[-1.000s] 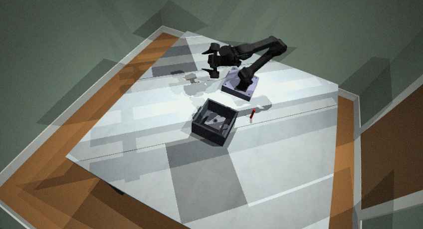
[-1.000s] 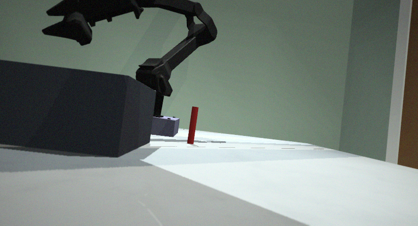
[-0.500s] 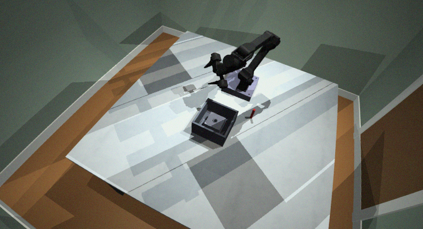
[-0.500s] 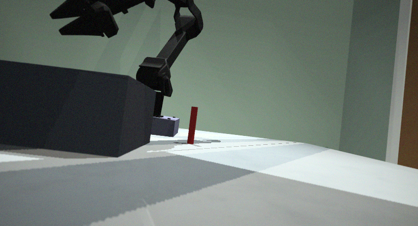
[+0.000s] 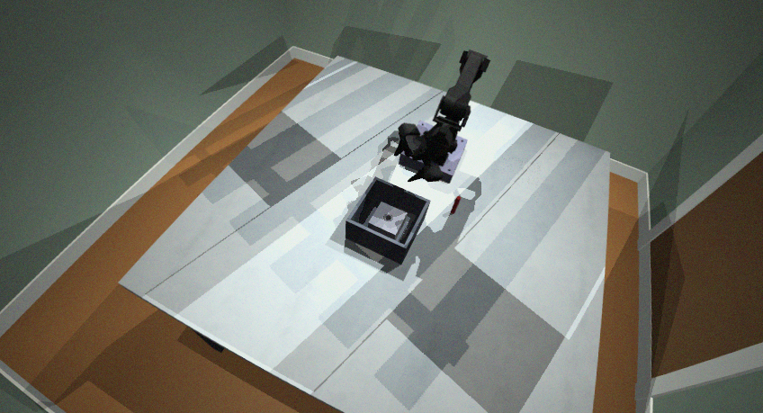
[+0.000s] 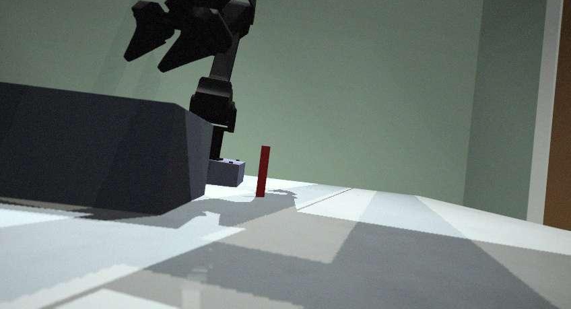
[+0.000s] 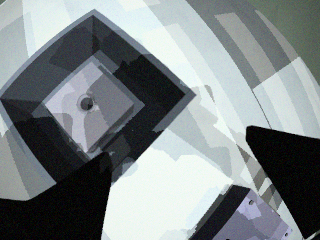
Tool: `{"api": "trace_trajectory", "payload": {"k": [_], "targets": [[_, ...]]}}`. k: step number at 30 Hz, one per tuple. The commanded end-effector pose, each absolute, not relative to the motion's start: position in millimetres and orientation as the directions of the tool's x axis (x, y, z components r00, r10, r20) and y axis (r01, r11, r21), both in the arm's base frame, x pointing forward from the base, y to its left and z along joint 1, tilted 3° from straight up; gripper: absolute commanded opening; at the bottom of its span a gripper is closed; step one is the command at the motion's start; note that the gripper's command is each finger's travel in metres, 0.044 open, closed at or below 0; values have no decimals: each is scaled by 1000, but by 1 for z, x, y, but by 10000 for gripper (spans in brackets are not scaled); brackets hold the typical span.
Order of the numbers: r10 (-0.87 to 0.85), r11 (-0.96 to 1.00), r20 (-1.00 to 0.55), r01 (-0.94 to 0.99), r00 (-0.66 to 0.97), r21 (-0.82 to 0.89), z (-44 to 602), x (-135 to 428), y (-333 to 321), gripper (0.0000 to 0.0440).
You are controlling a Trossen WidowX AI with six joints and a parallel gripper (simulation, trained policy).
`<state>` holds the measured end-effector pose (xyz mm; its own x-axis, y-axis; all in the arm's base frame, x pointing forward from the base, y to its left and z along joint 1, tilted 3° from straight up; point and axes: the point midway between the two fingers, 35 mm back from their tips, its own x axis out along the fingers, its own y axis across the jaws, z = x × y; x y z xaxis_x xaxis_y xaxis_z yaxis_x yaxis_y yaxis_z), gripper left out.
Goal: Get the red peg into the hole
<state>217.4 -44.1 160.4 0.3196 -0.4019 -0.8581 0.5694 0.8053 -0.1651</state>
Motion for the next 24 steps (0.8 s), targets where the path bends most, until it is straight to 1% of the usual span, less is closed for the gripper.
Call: {"api": "trace_trajectory", "payload": {"k": [1,12,18,24], "targets": [[-339,808,-895,577,289,-120,155,216,-18,440],[-190,778,-971,626,147,-58,135,194,58,440],[-146,760,-986,647,74,-64,122,180,90,440],[-124,755,-992,652,37,-71,107,171,113,440]]}}
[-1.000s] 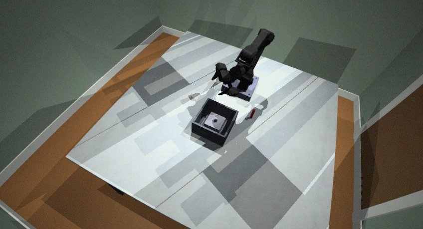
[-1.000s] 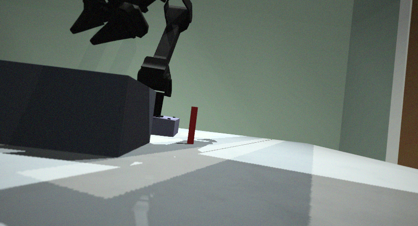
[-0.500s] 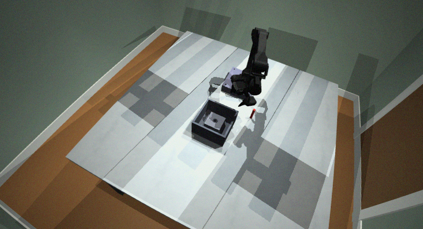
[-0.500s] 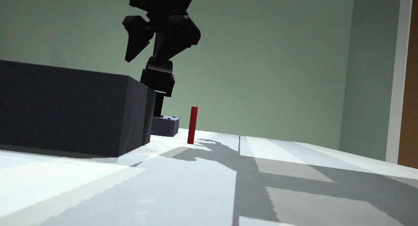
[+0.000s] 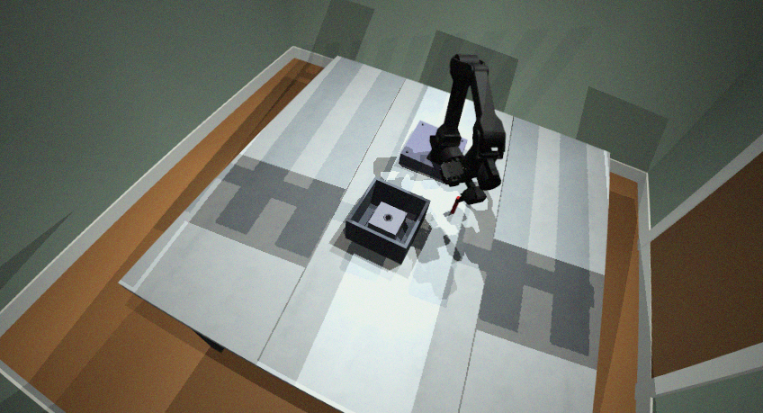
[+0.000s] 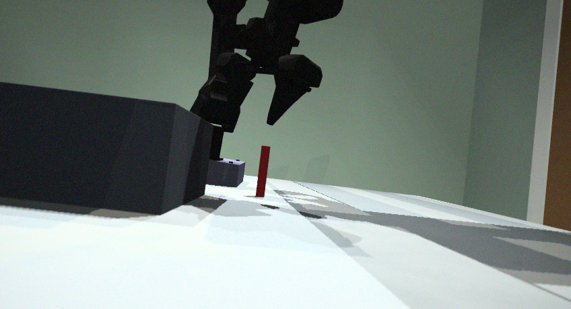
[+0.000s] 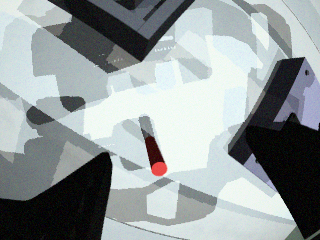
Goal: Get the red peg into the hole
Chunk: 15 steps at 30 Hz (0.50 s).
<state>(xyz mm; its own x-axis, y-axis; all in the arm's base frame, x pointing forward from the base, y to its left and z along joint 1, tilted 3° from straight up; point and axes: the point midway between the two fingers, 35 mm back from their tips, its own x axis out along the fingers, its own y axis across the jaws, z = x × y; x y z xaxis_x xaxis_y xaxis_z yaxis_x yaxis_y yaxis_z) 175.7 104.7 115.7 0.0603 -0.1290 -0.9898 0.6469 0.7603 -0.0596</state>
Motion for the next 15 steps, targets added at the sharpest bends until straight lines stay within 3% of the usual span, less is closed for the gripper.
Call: {"api": "trace_trajectory", "payload": {"k": [1,15], "targets": [[-123,756,-992,651,33,-72,104,170,116,440],[-112,767,-993,639,46,-56,44,167,137,440]]}}
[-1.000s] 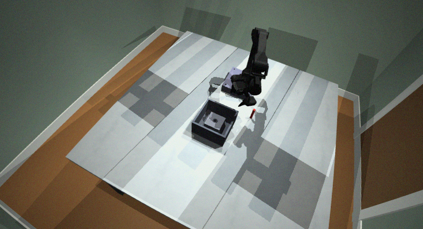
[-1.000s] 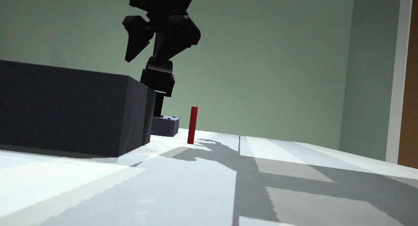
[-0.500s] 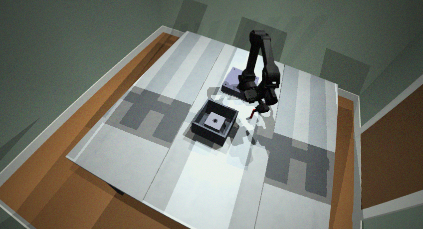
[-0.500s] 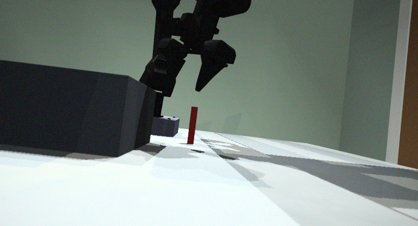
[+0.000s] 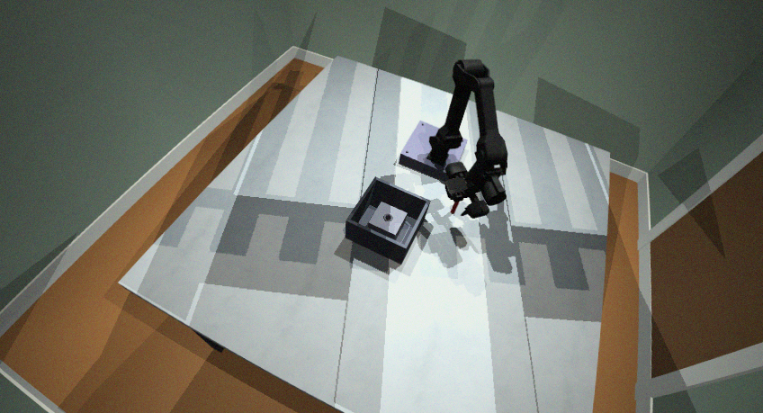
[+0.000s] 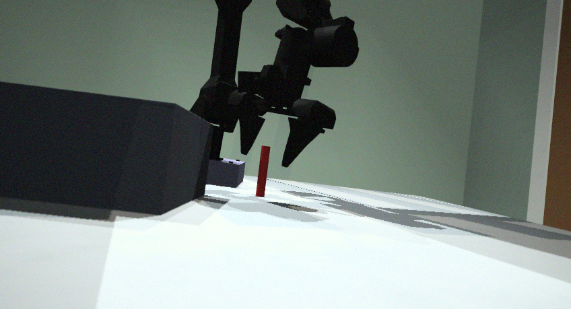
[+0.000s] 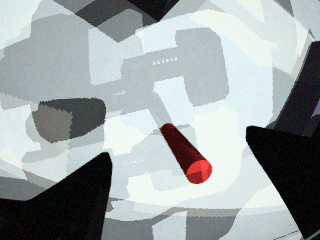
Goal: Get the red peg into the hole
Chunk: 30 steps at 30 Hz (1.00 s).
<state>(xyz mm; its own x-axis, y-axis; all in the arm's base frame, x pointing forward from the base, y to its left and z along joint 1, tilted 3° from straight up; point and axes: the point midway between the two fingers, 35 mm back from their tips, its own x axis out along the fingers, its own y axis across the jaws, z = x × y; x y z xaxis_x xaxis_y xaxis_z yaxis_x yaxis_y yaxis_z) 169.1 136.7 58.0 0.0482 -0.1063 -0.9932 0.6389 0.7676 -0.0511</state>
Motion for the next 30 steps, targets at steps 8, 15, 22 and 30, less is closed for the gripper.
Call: {"api": "trace_trajectory", "payload": {"k": [8,15,22,30], "targets": [[-113,778,-993,625,40,-64,17,168,136,352],[-133,768,-991,632,-2,-104,6,165,134,168],[-161,759,-986,634,-38,-149,2,165,132,4],[-185,767,-982,631,42,-117,34,186,128,0]]}}
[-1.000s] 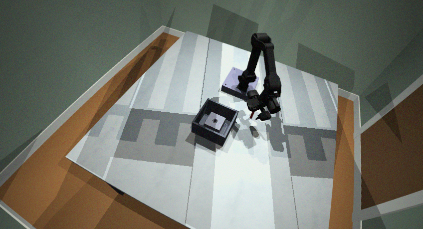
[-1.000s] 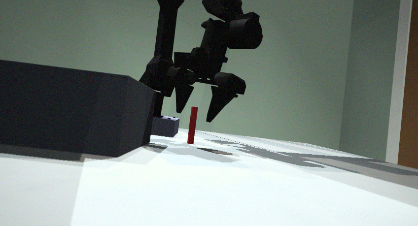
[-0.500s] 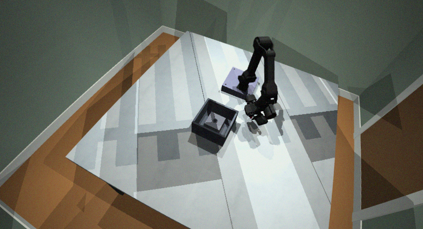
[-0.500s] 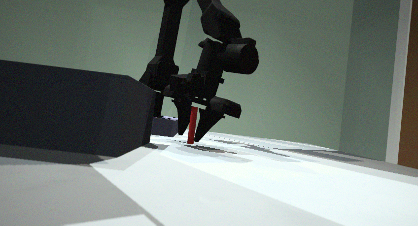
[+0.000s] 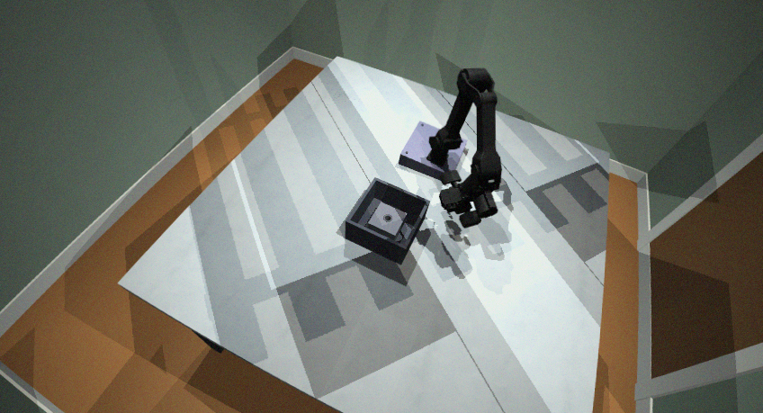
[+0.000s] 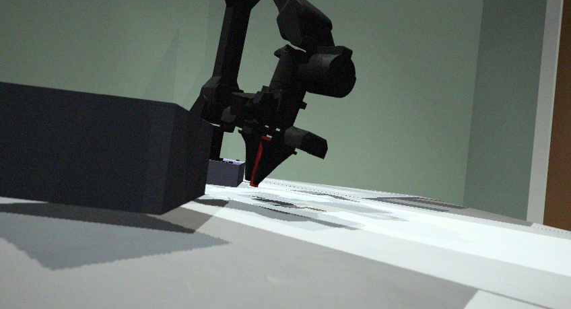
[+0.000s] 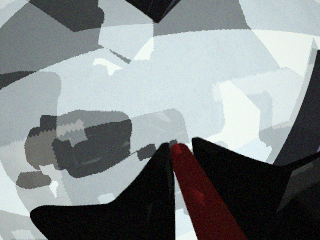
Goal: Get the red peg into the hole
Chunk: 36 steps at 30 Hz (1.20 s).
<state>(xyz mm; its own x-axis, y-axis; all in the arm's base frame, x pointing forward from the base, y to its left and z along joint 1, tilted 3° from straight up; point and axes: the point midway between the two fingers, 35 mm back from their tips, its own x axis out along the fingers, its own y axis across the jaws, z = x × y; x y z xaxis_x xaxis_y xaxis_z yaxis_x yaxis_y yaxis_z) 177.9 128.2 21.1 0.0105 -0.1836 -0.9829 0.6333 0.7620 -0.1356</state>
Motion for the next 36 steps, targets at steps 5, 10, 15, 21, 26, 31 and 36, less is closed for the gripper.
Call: {"api": "trace_trajectory", "payload": {"k": [5,10,15,21,26,31,36], "targets": [[-191,762,-978,641,86,-93,60,198,125,0],[-198,743,-972,667,130,-62,86,211,119,0],[-215,706,-963,707,161,-40,107,225,108,0],[-240,653,-952,758,189,-14,120,244,89,0],[-260,611,-944,791,203,1,127,260,70,0],[-279,578,-937,816,209,10,128,275,51,0],[-292,560,-933,829,212,13,126,291,31,0]]}}
